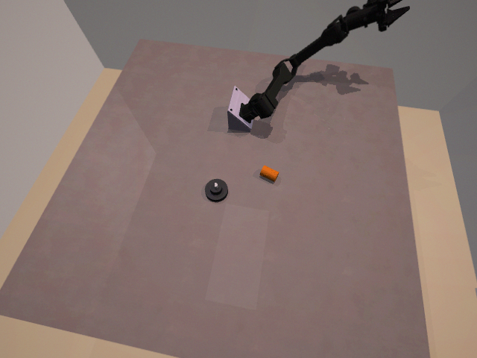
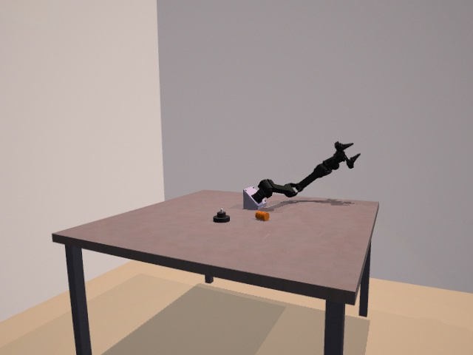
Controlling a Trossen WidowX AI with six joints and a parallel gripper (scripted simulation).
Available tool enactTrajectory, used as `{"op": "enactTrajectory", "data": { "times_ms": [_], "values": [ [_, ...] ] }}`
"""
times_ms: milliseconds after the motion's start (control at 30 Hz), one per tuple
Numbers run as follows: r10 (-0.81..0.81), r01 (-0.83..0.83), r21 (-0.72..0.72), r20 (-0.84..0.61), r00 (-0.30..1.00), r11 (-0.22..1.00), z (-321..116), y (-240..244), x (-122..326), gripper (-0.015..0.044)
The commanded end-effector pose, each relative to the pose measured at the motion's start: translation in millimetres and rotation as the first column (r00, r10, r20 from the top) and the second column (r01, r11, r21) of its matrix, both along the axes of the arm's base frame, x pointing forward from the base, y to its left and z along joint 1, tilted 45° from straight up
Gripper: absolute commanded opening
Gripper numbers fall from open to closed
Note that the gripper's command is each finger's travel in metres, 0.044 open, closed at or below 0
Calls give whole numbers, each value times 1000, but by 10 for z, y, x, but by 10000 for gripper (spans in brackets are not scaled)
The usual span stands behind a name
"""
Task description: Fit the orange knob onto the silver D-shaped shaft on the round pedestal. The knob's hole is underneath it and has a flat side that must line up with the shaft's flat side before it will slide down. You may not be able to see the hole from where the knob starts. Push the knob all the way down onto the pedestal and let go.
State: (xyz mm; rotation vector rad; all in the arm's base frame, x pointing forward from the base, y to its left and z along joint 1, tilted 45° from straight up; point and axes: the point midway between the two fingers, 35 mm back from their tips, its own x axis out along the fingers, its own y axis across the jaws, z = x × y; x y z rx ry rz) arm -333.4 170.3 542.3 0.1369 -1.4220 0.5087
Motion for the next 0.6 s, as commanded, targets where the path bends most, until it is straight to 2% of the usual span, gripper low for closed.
{"op": "enactTrajectory", "data": {
  "times_ms": [0, 100, 300, 567],
  "values": [
    [6, -6, 5, -17, 1000, 1000, 34, -25, 53, 426],
    [84, -70, 76, -201, 976, 995, 359, -297, 671, 440],
    [170, -117, 163, -367, 915, 980, 575, -553, 1308, 440],
    [358, -150, 362, -620, 698, 920, 699, -996, 2583, 440]
  ]
}}
